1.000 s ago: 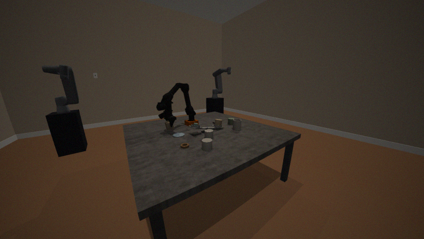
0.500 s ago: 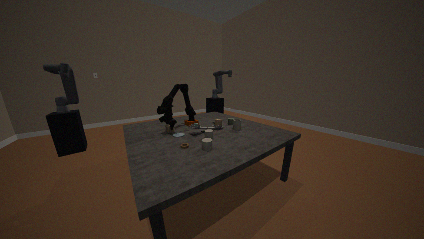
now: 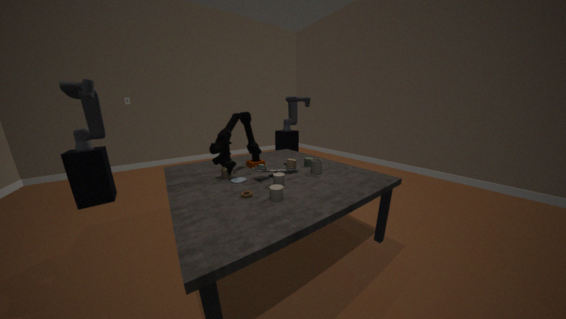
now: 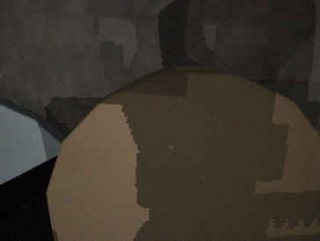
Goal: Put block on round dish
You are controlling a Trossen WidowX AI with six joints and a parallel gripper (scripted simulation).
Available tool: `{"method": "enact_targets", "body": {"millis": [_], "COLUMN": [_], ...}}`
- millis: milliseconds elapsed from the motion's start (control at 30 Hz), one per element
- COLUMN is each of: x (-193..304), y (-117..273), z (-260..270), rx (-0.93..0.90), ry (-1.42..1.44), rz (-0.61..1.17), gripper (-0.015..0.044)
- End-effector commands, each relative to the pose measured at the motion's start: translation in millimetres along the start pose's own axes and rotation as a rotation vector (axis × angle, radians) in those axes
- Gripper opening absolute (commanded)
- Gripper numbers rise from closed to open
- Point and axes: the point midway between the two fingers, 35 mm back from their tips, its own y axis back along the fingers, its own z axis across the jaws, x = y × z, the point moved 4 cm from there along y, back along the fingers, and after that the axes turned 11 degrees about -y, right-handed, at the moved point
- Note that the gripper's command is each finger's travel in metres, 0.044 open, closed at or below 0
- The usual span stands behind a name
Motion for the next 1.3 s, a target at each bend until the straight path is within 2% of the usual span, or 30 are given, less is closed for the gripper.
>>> {"method": "enact_targets", "body": {"millis": [0, 167, 233, 333, 533, 767, 1267], "x": [-0.3, -0.3, -1.0, -0.1, 0.2, 14.5, 39.8], "y": [0.6, 0.6, 12.2, 50.8, 53.9, 60.3, 69.6], "z": [0.2, 0.2, 0.6, -0.1, -0.3, 14.4, 47.7], "rx": [-0.001, -0.001, 0.000, 0.003, 0.003, -0.003, -0.007], "ry": [0.000, 0.000, 0.001, 0.004, 0.004, 0.095, 0.548], "rz": [-0.002, -0.002, -0.001, 0.000, 0.000, -0.018, -0.020], "gripper": [0.0262, 0.0394, 0.0440, 0.0440, 0.0440, 0.0260, 0.0260]}}
